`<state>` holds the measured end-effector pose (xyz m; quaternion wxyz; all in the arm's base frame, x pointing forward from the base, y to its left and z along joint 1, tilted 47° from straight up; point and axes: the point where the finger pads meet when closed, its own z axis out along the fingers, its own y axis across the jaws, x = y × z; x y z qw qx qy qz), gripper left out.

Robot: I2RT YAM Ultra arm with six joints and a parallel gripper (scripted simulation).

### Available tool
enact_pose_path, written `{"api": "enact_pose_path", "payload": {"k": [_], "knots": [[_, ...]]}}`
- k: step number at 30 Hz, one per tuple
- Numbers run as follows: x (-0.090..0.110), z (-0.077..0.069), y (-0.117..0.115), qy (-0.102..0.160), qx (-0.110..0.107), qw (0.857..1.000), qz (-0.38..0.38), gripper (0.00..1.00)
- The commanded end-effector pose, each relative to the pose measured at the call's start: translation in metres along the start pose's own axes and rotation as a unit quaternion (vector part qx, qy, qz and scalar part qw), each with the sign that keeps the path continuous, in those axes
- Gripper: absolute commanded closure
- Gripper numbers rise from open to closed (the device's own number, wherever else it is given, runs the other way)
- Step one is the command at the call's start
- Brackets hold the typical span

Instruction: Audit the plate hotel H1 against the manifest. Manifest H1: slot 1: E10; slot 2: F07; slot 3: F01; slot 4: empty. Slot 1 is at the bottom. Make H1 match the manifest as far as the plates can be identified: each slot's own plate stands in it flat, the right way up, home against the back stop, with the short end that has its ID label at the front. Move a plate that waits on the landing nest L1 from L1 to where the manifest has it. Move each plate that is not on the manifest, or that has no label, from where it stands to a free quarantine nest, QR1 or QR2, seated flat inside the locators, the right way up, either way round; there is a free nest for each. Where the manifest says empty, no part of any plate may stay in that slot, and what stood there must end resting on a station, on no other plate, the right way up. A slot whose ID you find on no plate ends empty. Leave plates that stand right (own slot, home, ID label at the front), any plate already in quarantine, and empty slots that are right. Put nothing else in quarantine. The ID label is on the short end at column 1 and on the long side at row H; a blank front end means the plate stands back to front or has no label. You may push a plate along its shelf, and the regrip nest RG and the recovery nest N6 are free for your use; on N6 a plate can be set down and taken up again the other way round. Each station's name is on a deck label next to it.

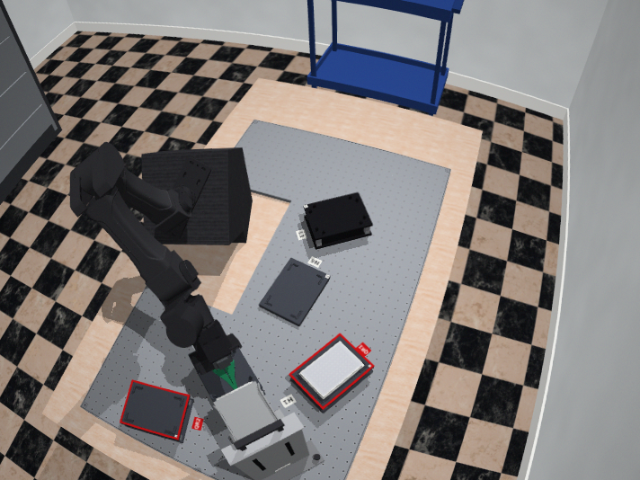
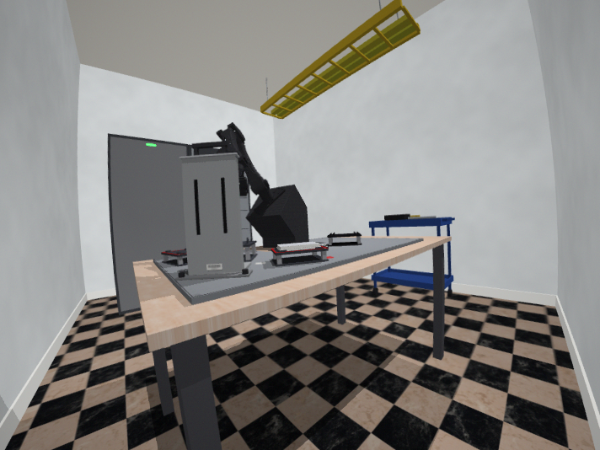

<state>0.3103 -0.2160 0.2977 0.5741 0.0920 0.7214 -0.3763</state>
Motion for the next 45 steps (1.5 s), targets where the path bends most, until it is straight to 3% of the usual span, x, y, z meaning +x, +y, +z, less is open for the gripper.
{"api": "enact_pose_path", "payload": {"k": [1,33,35,37,42,45], "knots": [[-0.023,0.006,0.001,-0.029,-0.007,1.0,0.006,1.0],[-0.023,0.005,0.0,-0.028,-0.003,1.0,0.006,1.0],[-0.022,0.001,-0.005,-0.03,0.002,1.0,0.006,1.0],[-0.007,-0.007,-0.004,-0.021,0.004,1.0,0.005,1.0],[-0.01,-0.011,-0.001,-0.03,-0.001,1.0,0.005,1.0],[-0.001,-0.014,-0.004,-0.024,0.005,1.0,0.005,1.0]]}}
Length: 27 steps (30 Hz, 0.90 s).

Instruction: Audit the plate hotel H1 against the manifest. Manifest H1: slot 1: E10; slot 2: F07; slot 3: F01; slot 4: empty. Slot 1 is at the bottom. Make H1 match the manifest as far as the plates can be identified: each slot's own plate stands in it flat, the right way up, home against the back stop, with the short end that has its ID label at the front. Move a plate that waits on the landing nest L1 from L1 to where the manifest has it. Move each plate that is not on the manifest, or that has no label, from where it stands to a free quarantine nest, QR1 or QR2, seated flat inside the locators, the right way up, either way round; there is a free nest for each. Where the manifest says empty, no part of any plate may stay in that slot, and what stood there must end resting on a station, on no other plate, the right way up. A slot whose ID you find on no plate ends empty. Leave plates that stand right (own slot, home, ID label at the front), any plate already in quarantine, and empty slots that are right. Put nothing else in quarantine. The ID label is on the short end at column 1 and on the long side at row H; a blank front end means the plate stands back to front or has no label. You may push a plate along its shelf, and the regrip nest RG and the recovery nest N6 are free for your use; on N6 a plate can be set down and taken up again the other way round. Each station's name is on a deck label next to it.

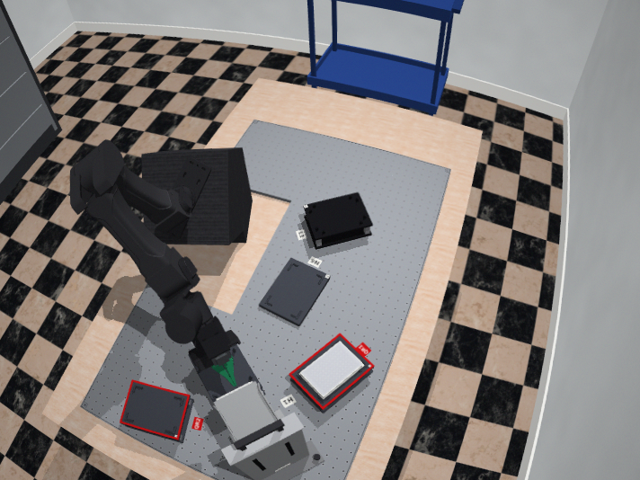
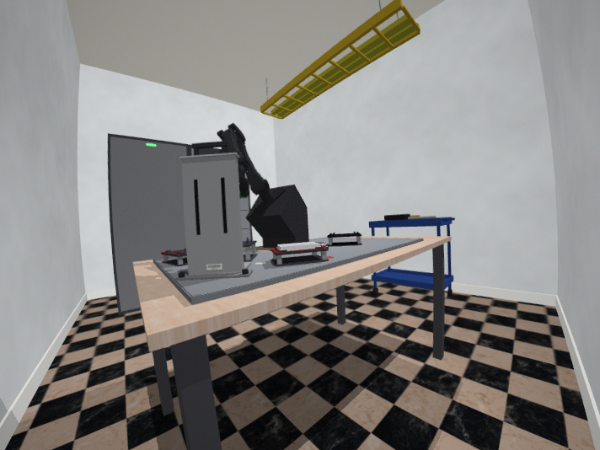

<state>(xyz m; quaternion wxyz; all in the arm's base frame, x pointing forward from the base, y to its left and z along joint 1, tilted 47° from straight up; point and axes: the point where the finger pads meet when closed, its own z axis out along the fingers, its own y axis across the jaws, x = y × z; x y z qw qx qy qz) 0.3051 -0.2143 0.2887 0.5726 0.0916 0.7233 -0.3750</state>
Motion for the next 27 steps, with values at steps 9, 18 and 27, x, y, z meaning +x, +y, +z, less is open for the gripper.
{"api": "enact_pose_path", "payload": {"k": [9,18,27], "knots": [[0.0,-0.02,-0.005,-0.026,0.005,1.0,0.004,1.0],[0.012,-0.028,-0.004,-0.02,0.003,1.0,0.003,1.0],[0.025,-0.038,-0.003,-0.016,0.001,1.0,0.001,1.0]]}}
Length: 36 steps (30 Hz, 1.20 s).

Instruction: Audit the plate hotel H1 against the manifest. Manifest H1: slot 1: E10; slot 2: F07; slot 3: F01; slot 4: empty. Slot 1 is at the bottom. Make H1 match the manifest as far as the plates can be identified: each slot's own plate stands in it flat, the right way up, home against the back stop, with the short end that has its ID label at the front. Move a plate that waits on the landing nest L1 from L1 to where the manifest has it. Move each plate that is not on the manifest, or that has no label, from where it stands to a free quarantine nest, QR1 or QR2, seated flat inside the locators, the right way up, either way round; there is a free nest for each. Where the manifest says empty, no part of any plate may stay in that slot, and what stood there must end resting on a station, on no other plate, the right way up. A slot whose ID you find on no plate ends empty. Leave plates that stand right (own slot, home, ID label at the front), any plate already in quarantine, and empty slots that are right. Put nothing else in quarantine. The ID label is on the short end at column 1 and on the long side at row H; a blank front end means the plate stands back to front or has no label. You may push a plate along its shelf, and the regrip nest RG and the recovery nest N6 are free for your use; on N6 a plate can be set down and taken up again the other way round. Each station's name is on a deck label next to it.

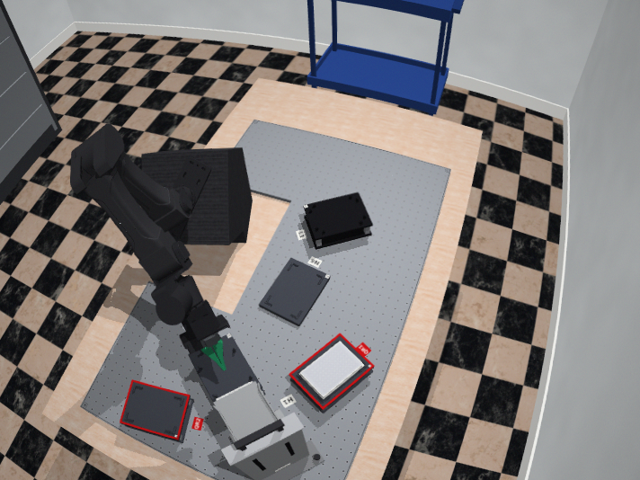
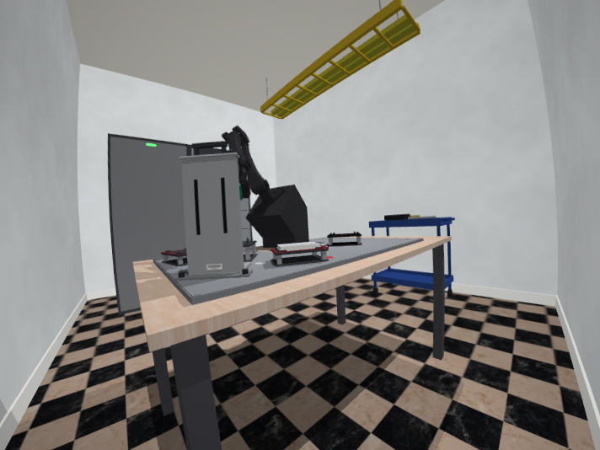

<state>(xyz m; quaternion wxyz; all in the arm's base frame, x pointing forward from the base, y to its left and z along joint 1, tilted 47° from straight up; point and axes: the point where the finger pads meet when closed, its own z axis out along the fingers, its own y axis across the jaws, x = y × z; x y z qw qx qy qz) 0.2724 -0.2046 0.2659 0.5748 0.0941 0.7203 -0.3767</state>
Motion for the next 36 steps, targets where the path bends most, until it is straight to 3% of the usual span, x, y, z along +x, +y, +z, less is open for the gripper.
{"api": "enact_pose_path", "payload": {"k": [1,3,4,5,9,20,21,22,23,36], "knots": [[-0.002,-0.009,-0.001,-0.013,-0.002,1.0,-0.001,1.0],[-0.002,-0.009,-0.001,-0.013,-0.002,1.0,-0.001,1.0],[-0.015,-0.011,-0.003,-0.03,-0.001,1.0,-0.001,1.0],[-0.003,-0.012,-0.001,-0.019,-0.001,1.0,-0.001,1.0],[0.006,-0.016,-0.001,-0.011,-0.003,1.0,-0.002,1.0],[0.017,-0.026,0.0,-0.011,-0.003,1.0,-0.002,1.0],[0.003,-0.028,-0.005,-0.028,0.001,1.0,-0.002,1.0],[0.018,-0.029,-0.001,-0.014,-0.002,1.0,-0.002,1.0],[0.02,-0.03,0.0,-0.012,-0.003,1.0,-0.002,1.0],[0.031,-0.043,-0.001,-0.014,-0.002,1.0,-0.002,1.0]]}}
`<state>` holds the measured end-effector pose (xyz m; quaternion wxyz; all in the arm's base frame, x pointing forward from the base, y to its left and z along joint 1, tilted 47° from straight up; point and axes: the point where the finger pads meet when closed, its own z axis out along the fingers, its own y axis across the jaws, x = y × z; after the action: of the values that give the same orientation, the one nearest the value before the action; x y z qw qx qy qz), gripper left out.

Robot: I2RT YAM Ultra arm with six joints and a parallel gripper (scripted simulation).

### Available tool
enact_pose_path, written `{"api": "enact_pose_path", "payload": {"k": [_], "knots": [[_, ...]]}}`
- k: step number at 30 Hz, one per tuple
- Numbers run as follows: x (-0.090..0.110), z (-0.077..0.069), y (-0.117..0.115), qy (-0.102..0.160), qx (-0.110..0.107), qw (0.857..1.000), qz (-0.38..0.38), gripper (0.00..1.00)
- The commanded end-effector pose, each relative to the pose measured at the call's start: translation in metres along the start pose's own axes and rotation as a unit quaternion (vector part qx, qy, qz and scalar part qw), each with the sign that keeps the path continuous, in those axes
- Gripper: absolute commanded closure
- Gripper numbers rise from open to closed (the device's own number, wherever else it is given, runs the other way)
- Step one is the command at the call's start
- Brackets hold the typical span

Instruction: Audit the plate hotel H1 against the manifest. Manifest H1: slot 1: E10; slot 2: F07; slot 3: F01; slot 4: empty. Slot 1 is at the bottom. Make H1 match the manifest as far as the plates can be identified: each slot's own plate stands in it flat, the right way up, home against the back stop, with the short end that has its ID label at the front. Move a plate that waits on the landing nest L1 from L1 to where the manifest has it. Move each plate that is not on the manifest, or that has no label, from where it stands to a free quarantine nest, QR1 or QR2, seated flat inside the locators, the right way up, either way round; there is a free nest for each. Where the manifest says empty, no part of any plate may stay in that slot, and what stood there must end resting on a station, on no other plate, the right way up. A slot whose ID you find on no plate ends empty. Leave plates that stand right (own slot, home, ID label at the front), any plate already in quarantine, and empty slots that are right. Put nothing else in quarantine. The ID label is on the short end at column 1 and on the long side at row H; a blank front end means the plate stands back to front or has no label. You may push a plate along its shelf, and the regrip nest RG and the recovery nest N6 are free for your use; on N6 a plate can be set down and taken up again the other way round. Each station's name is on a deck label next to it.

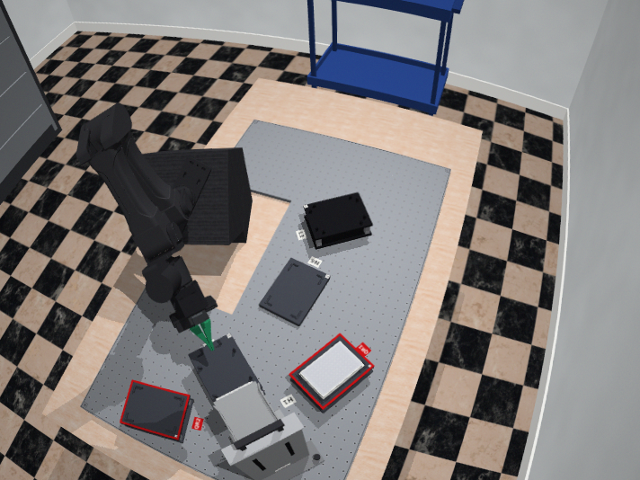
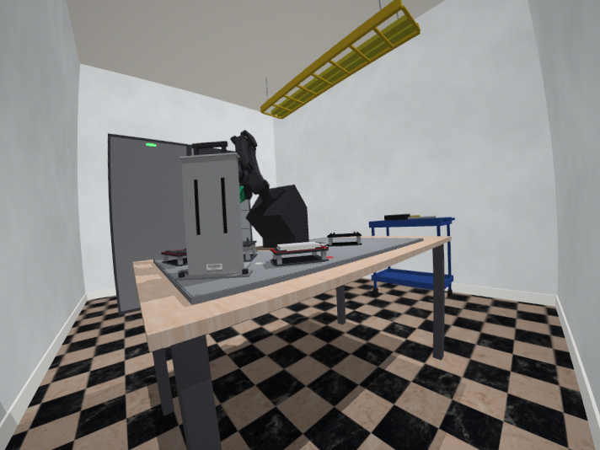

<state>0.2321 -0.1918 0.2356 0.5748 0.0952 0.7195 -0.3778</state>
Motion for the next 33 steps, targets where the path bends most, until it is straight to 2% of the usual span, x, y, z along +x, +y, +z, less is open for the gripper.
{"api": "enact_pose_path", "payload": {"k": [1,2,4,5,6,33], "knots": [[-0.005,-0.006,0.0,-0.014,-0.004,1.0,-0.002,1.0],[-0.024,-0.007,-0.004,-0.035,-0.002,0.999,-0.003,1.0],[-0.026,-0.007,-0.005,-0.037,0.0,0.999,-0.003,1.0],[-0.026,-0.007,-0.005,-0.037,0.0,0.999,-0.003,1.0],[-0.011,-0.003,-0.001,-0.019,-0.004,1.0,-0.001,1.0],[-0.011,-0.003,-0.001,-0.019,-0.003,1.0,-0.002,1.0]]}}
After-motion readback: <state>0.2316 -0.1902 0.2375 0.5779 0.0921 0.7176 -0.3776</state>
